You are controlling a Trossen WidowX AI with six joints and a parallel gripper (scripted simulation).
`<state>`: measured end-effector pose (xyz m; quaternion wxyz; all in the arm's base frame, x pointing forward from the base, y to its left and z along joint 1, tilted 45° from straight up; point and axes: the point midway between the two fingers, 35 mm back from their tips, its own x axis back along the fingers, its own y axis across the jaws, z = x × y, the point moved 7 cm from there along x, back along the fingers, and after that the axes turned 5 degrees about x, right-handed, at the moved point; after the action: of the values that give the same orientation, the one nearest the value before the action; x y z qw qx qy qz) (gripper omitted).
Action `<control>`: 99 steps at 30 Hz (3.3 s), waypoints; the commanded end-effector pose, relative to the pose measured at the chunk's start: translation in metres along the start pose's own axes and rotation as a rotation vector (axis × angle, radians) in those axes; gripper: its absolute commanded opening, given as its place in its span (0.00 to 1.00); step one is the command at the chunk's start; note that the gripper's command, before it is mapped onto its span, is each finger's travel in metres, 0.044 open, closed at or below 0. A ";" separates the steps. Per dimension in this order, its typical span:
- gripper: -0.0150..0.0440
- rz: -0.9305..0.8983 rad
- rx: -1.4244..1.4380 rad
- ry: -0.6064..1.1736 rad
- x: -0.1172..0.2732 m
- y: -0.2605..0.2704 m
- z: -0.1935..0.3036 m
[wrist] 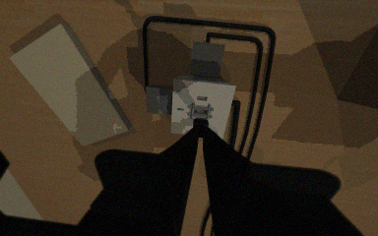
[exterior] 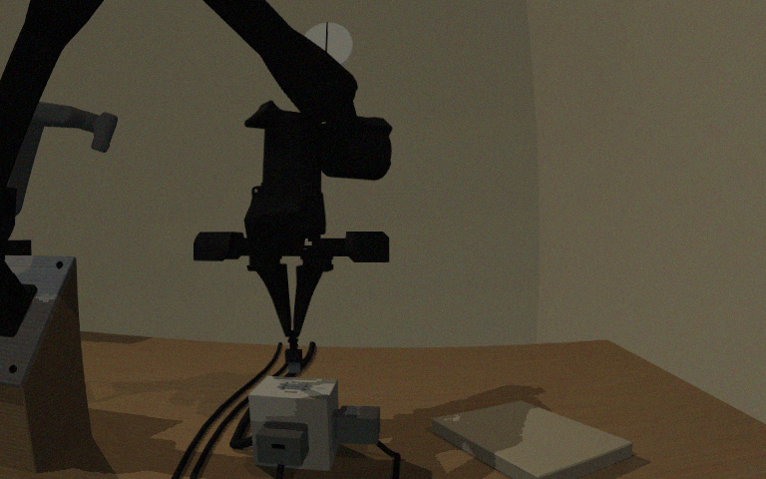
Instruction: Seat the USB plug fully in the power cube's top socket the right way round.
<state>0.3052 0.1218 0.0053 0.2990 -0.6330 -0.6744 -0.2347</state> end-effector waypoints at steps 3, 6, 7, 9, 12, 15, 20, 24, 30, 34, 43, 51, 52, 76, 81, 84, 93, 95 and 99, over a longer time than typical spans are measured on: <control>0.25 -0.003 -0.010 -0.006 -0.001 0.000 0.000; 0.25 -0.003 -0.013 -0.007 -0.001 0.000 0.000; 0.25 -0.003 -0.013 -0.008 -0.002 0.000 -0.001; 0.25 -0.003 -0.015 -0.008 -0.002 0.000 -0.001; 0.25 -0.003 -0.018 -0.009 -0.002 0.000 -0.001; 0.25 -0.003 -0.020 -0.010 -0.003 0.000 -0.001; 0.25 -0.002 -0.025 -0.012 -0.003 0.000 -0.001; 0.25 -0.002 -0.028 -0.014 -0.004 0.000 -0.001; 0.25 -0.002 -0.033 -0.016 -0.004 0.000 -0.001; 0.25 -0.002 -0.036 -0.017 -0.005 0.000 -0.002; 0.25 -0.001 -0.044 -0.020 -0.006 0.000 -0.002; 0.25 -0.001 -0.045 -0.021 -0.007 0.000 -0.002; 0.25 -0.001 -0.045 -0.021 -0.007 0.000 -0.002; 0.25 -0.001 -0.045 -0.021 -0.010 0.000 -0.002; 0.25 -0.001 -0.046 -0.021 -0.011 0.000 -0.002; 0.25 -0.001 -0.046 -0.021 -0.011 0.000 -0.002; 0.25 -0.001 -0.046 -0.021 -0.012 0.000 -0.002; 0.25 -0.001 -0.046 -0.021 -0.012 0.000 -0.002; 0.25 -0.001 -0.046 -0.021 -0.013 0.000 -0.002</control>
<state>0.3049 0.1121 -0.0019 0.2781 -0.6430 -0.6700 -0.2457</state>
